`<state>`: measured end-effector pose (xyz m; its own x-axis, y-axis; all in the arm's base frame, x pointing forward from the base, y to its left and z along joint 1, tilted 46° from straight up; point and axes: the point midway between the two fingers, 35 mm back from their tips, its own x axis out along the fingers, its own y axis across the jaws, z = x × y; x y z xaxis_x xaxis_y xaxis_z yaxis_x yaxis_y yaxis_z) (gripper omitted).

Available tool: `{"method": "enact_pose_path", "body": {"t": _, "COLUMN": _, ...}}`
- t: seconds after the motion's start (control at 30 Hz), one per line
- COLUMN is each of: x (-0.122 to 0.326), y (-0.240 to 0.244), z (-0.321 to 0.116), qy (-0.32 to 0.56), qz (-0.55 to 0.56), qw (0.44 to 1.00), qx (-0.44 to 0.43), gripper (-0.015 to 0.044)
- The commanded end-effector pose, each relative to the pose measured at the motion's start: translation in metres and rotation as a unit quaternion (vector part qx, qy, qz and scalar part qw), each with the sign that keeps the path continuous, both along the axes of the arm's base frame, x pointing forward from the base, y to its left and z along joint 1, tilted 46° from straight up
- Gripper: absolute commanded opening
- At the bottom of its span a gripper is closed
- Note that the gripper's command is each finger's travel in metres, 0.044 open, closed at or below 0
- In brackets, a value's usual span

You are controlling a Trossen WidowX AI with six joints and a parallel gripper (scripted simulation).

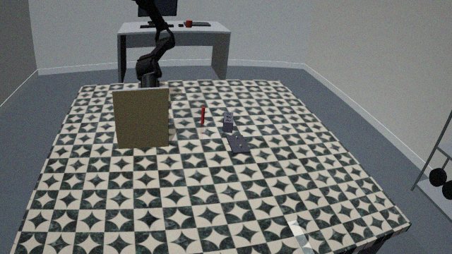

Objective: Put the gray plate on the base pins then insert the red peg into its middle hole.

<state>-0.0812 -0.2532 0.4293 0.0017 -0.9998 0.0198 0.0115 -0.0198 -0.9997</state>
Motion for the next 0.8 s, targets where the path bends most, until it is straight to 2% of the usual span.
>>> {"method": "enact_pose_path", "body": {"t": 0.0, "x": 0.035, "y": -0.039, "z": -0.033, "qy": -0.050, "qz": 0.098, "qw": 0.992, "qx": 0.064, "gripper": 0.0440}}
{"method": "enact_pose_path", "body": {"t": 0.2, "x": 0.105, "y": -0.072, "z": -0.079, "qy": -0.093, "qz": 0.225, "qw": 0.957, "qx": 0.159, "gripper": 0.0440}}
{"method": "enact_pose_path", "body": {"t": 0.4, "x": 0.184, "y": -0.083, "z": -0.126, "qy": -0.103, "qz": 0.329, "qw": 0.903, "qx": 0.255, "gripper": 0.0440}}
{"method": "enact_pose_path", "body": {"t": 0.57, "x": 0.254, "y": -0.071, "z": -0.168, "qy": -0.095, "qz": 0.407, "qw": 0.843, "qx": 0.339, "gripper": 0.0440}}
{"method": "enact_pose_path", "body": {"t": 0.77, "x": 0.332, "y": -0.028, "z": -0.222, "qy": -0.074, "qz": 0.485, "qw": 0.748, "qx": 0.447, "gripper": 0.0440}}
